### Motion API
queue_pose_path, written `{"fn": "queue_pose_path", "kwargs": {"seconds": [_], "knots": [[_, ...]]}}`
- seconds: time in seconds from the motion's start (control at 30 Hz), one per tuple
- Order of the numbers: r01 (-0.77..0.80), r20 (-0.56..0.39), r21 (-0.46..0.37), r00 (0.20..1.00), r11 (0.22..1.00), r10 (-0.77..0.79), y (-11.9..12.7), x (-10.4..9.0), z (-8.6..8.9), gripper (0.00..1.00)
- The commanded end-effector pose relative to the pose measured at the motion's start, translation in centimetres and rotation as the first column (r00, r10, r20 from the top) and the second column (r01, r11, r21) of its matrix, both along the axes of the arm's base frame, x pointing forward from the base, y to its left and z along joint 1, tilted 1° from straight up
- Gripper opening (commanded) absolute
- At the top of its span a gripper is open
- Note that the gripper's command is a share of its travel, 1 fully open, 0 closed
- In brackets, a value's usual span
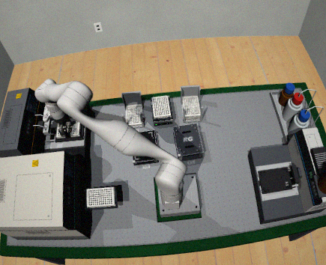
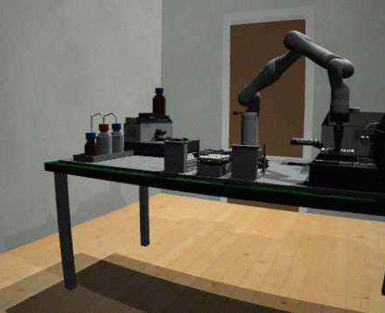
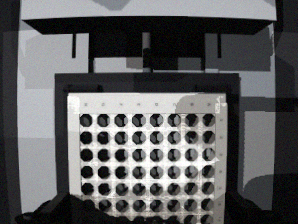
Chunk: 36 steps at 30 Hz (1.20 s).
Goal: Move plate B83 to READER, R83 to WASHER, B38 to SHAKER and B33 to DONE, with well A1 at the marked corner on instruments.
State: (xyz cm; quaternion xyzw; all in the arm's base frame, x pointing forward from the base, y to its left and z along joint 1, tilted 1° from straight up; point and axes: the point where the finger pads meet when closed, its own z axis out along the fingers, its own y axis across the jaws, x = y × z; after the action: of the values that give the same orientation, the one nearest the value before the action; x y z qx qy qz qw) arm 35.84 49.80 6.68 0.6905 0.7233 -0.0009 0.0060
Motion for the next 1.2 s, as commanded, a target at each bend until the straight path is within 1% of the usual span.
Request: {"fn": "queue_pose_path", "kwargs": {"seconds": [0.0,1.03,1.07,1.17], "knots": [[0.0,0.001,0.002,1.0,1.0,0.0,0.05,0.03,-0.01,0.94],[0.0,0.001,0.002,1.0,1.0,0.0,0.04,0.04,-0.64,0.94],[0.0,0.001,0.002,1.0,1.0,0.0,0.04,0.04,-0.64,1.0],[0.0,0.001,0.002,1.0,1.0,0.0,0.04,0.04,-0.64,1.0]]}}
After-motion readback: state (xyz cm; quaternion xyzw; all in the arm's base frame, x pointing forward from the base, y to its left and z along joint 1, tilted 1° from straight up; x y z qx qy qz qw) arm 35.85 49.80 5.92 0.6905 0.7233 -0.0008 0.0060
